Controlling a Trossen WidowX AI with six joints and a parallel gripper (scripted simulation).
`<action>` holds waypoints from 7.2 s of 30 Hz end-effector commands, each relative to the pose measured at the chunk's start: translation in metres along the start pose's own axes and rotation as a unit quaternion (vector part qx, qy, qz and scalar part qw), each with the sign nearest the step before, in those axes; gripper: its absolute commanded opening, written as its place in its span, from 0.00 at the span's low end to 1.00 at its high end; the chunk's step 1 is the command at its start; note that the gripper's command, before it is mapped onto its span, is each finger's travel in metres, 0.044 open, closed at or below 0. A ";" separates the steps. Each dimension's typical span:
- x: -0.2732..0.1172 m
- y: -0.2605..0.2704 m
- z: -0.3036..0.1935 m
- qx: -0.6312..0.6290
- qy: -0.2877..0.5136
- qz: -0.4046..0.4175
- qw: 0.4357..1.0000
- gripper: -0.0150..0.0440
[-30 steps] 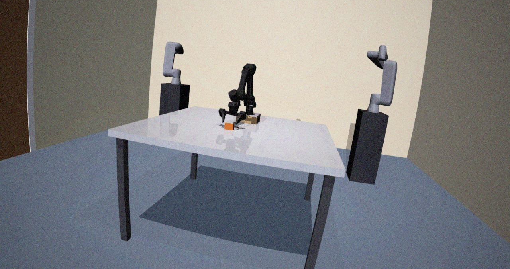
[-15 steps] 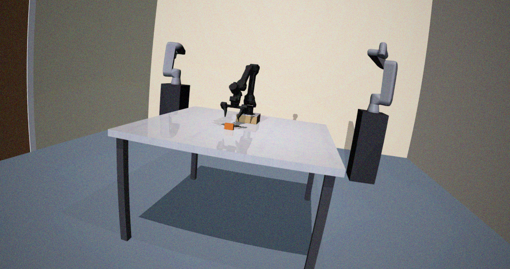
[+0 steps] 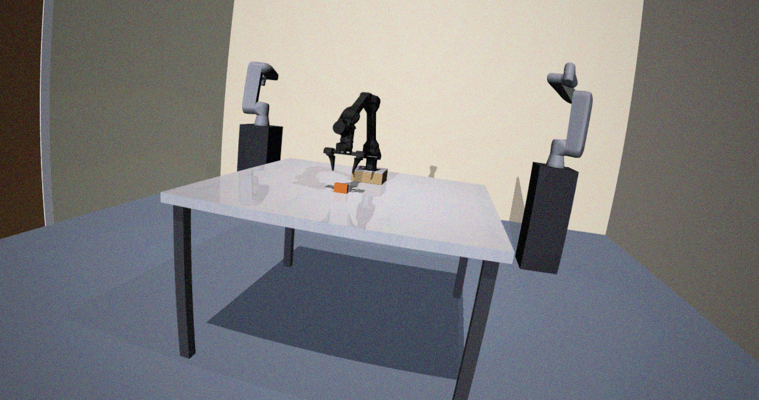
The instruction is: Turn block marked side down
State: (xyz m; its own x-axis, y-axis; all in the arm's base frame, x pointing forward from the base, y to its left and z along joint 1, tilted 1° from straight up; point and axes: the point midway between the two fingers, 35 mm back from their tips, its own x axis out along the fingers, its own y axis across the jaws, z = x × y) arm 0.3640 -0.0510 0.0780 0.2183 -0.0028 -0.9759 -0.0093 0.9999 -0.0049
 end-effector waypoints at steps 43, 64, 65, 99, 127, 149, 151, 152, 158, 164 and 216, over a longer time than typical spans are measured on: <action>0.065 0.000 -0.007 -0.003 0.087 -0.007 0.996 1.00; 0.069 0.000 -0.008 -0.003 0.087 -0.007 0.996 0.61; 0.069 0.000 -0.008 -0.003 0.087 -0.007 0.996 0.60; 0.053 -0.001 -0.001 0.001 -0.025 -0.004 1.000 0.25; 0.057 -0.001 -0.010 -0.004 -0.214 -0.006 0.977 0.25; 0.098 -0.005 -0.001 0.000 -0.356 -0.004 0.935 0.25; 0.099 -0.005 -0.003 0.000 -0.368 -0.004 0.930 0.25; 0.099 -0.005 -0.003 0.000 -0.374 -0.004 0.927 0.25; 0.100 -0.004 -0.008 -0.001 -0.411 -0.004 0.912 0.25; 0.097 -0.002 -0.015 -0.003 -0.446 -0.004 0.895 0.25; 0.088 0.000 -0.022 -0.006 -0.485 -0.004 0.874 1.00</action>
State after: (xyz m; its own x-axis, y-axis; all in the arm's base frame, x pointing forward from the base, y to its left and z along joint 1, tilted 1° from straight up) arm 0.3618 -0.0524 -0.0122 0.9434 0.0004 -0.3316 -0.0091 0.9997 -0.0245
